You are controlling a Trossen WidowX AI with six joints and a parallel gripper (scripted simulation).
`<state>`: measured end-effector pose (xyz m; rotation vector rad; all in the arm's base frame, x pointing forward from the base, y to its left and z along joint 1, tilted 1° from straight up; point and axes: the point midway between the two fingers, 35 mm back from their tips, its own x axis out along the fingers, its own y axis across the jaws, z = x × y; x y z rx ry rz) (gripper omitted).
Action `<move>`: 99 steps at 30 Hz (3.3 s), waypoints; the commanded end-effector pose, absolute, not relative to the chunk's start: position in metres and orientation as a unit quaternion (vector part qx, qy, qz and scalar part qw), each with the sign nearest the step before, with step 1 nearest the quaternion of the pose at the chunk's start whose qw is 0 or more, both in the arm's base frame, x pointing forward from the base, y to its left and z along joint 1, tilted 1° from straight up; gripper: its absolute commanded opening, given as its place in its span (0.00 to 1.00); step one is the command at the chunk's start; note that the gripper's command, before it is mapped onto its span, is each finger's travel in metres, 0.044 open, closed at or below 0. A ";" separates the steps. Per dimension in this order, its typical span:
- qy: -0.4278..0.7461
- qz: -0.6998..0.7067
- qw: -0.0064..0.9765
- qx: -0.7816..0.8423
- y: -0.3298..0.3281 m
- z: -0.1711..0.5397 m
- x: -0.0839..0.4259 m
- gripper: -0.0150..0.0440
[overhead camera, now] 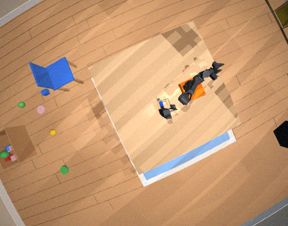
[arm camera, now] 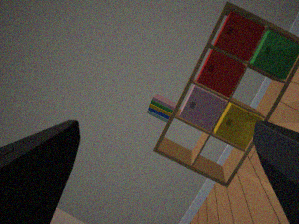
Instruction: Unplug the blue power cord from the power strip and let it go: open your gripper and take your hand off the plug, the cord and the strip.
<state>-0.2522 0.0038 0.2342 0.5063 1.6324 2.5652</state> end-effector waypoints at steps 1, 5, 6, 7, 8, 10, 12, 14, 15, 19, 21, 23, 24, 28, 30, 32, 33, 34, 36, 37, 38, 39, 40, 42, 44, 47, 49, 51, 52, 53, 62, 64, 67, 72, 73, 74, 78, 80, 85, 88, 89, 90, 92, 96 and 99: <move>0.530 0.832 0.027 0.160 0.001 0.234 -0.253 0.89; 0.539 0.839 -0.031 0.066 -0.051 0.229 -0.265 0.71; 0.539 0.840 -0.048 0.037 -0.068 0.227 -0.266 0.67; 0.538 0.840 -0.065 0.009 -0.084 0.225 -0.267 0.62; 0.537 0.840 -0.082 -0.019 -0.101 0.223 -0.266 0.58; 0.530 0.837 -0.115 -0.076 -0.134 0.219 -0.260 0.53; 0.518 0.832 -0.147 -0.131 -0.167 0.214 -0.250 0.53; 0.503 0.825 -0.177 -0.186 -0.198 0.209 -0.236 0.53; 0.494 0.821 -0.192 -0.212 -0.213 0.206 -0.227 0.53; 0.446 0.801 -0.246 -0.315 -0.267 0.194 -0.182 0.53; 0.417 0.788 -0.271 -0.362 -0.289 0.188 -0.154 0.53; 0.383 0.775 -0.294 -0.408 -0.308 0.182 -0.124 0.53; 0.366 0.767 -0.305 -0.429 -0.316 0.179 -0.108 0.53; 0.286 0.737 -0.344 -0.507 -0.337 0.168 -0.039 0.53; 0.243 0.721 -0.360 -0.541 -0.340 0.162 -0.003 0.53; 0.197 0.705 -0.386 -0.561 -0.339 0.158 0.032 0.53; 0.175 0.697 -0.398 -0.570 -0.337 0.157 0.048 0.53; 0.156 0.690 -0.408 -0.576 -0.334 0.155 0.062 0.53; 0.132 0.681 -0.420 -0.585 -0.330 0.153 0.079 0.53; 0.120 0.677 -0.422 -0.591 -0.328 0.152 0.088 0.53; 0.105 0.672 -0.424 -0.598 -0.325 0.150 0.098 0.53; 0.087 0.666 -0.427 -0.606 -0.321 0.148 0.110 0.53; 0.066 0.659 -0.430 -0.614 -0.316 0.146 0.124 0.53; 0.022 0.645 -0.448 -0.619 -0.304 0.144 0.150 0.53; -0.024 0.630 -0.461 -0.625 -0.288 0.142 0.176 0.53; -0.090 0.610 -0.468 -0.633 -0.261 0.137 0.210 0.53; -0.134 0.597 -0.470 -0.636 -0.240 0.134 0.231 0.53; -0.178 0.587 -0.467 -0.638 -0.217 0.131 0.250 0.53; -0.203 0.581 -0.464 -0.637 -0.203 0.129 0.259 0.53; -0.228 0.577 -0.460 -0.635 -0.188 0.128 0.268 0.53; -0.417 0.559 -0.426 -0.576 -0.058 0.122 0.305 0.53; -0.420 0.559 -0.426 -0.574 -0.055 0.122 0.305 0.53; -0.420 0.559 -0.426 -0.574 -0.055 0.122 0.305 0.53; -0.420 0.559 -0.426 -0.574 -0.052 0.123 0.307 0.53; -0.420 0.559 -0.426 -0.574 -0.051 0.123 0.307 0.53; -0.420 0.559 -0.426 -0.574 -0.049 0.123 0.308 0.53; -0.420 0.559 -0.426 -0.574 -0.043 0.123 0.310 0.53; -0.421 0.559 -0.425 -0.574 -0.040 0.123 0.311 0.53; -0.421 0.559 -0.425 -0.575 -0.032 0.123 0.313 0.53; -0.421 0.558 -0.425 -0.575 -0.027 0.123 0.314 0.53; -0.421 0.558 -0.425 -0.575 -0.026 0.123 0.314 0.53; -0.421 0.558 -0.425 -0.575 -0.024 0.123 0.315 0.53; -0.421 0.558 -0.425 -0.575 -0.021 0.123 0.316 0.53; -0.421 0.558 -0.425 -0.575 -0.017 0.123 0.317 0.53; -0.421 0.558 -0.425 -0.575 -0.017 0.122 0.317 0.53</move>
